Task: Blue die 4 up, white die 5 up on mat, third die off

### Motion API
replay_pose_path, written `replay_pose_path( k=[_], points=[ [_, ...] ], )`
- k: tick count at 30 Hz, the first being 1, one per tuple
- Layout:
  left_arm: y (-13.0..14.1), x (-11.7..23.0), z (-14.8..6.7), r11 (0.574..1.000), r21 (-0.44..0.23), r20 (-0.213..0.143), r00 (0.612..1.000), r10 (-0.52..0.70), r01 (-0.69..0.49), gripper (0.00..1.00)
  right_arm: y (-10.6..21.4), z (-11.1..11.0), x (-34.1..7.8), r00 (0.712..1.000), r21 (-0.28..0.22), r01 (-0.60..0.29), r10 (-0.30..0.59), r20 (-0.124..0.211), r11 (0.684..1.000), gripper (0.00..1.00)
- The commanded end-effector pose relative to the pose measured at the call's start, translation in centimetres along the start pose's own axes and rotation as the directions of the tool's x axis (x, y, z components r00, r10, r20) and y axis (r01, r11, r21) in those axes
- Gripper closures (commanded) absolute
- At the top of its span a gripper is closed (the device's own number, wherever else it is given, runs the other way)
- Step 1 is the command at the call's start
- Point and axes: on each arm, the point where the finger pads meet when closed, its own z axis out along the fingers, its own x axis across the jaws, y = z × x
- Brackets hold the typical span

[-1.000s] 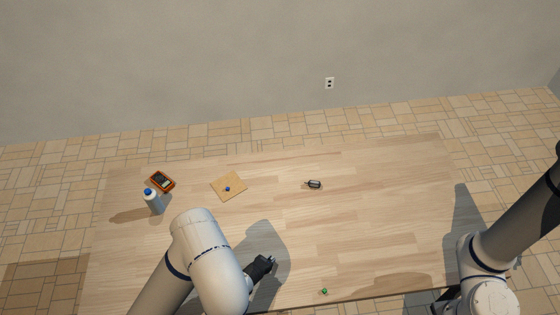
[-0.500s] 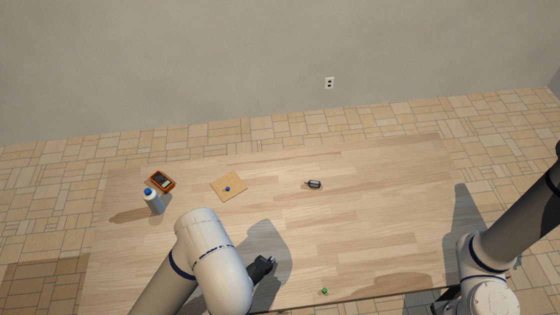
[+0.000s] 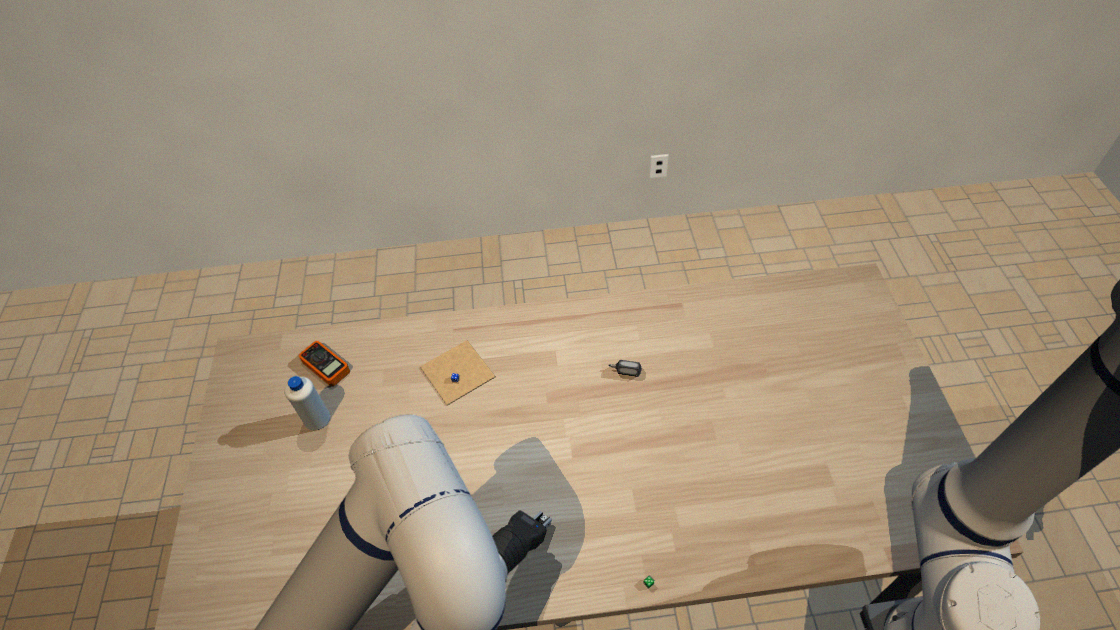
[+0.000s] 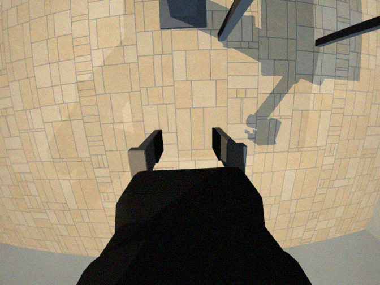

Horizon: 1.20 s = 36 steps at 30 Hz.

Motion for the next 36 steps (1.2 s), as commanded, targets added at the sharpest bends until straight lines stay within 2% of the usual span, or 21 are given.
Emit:
replay_pose_path(
  k=[1, 5, 6, 8, 9, 13, 14, 16, 17, 19, 20, 36],
  points=[
    [0.05, 0.00, -0.01, 1.000, -0.001, 0.000, 1.000, 0.000, 0.000, 0.66, 0.07, -0.09, -0.02, 1.000, -0.002, 0.000, 0.000, 0.000, 1.000, 0.00],
    [0.05, 0.00, -0.01, 1.000, -0.001, 0.000, 1.000, 0.000, 0.000, 0.66, 0.07, -0.09, -0.02, 1.000, -0.002, 0.000, 0.000, 0.000, 1.000, 0.00],
    [0.05, 0.00, -0.01, 1.000, -0.001, 0.000, 1.000, 0.000, 0.000, 0.60, 0.07, -0.09, -0.02, 1.000, -0.002, 0.000, 0.000, 0.000, 1.000, 0.00],
    [0.05, 0.00, -0.01, 1.000, -0.001, 0.000, 1.000, 0.000, 0.000, 0.60, 0.07, -0.09, -0.02, 1.000, -0.002, 0.000, 0.000, 0.000, 1.000, 0.00],
    [0.05, 0.00, -0.01, 1.000, -0.001, 0.000, 1.000, 0.000, 0.000, 0.54, 0.07, -0.09, -0.02, 1.000, -0.002, 0.000, 0.000, 0.000, 1.000, 0.00],
    [0.05, 0.00, -0.01, 1.000, -0.001, 0.000, 1.000, 0.000, 0.000, 0.54, 0.07, -0.09, -0.02, 1.000, -0.002, 0.000, 0.000, 0.000, 1.000, 0.00],
    [0.05, 0.00, -0.01, 1.000, -0.001, 0.000, 1.000, 0.000, 0.000, 0.48, 0.07, -0.09, -0.02, 1.000, -0.002, 0.000, 0.000, 0.000, 1.000, 0.00],
    [0.05, 0.00, -0.01, 1.000, -0.001, 0.000, 1.000, 0.000, 0.000, 0.48, 0.07, -0.09, -0.02, 1.000, -0.002, 0.000, 0.000, 0.000, 1.000, 0.00],
    [0.05, 0.00, -0.01, 1.000, -0.001, 0.000, 1.000, 0.000, 0.000, 0.42, 0.07, -0.09, -0.02, 1.000, -0.002, 0.000, 0.000, 0.000, 1.000, 0.00],
    [0.05, 0.00, -0.01, 1.000, -0.001, 0.000, 1.000, 0.000, 0.000, 0.42, 0.07, -0.09, -0.02, 1.000, -0.002, 0.000, 0.000, 0.000, 1.000, 0.00],
    [0.05, 0.00, -0.01, 1.000, -0.001, 0.000, 1.000, 0.000, 0.000, 0.36, 0.07, -0.09, -0.02, 1.000, -0.002, 0.000, 0.000, 0.000, 1.000, 0.00],
    [0.05, 0.00, -0.01, 1.000, -0.001, 0.000, 1.000, 0.000, 0.000, 0.36, 0.07, -0.09, -0.02, 1.000, -0.002, 0.000, 0.000, 0.000, 1.000, 0.00]
  ],
)
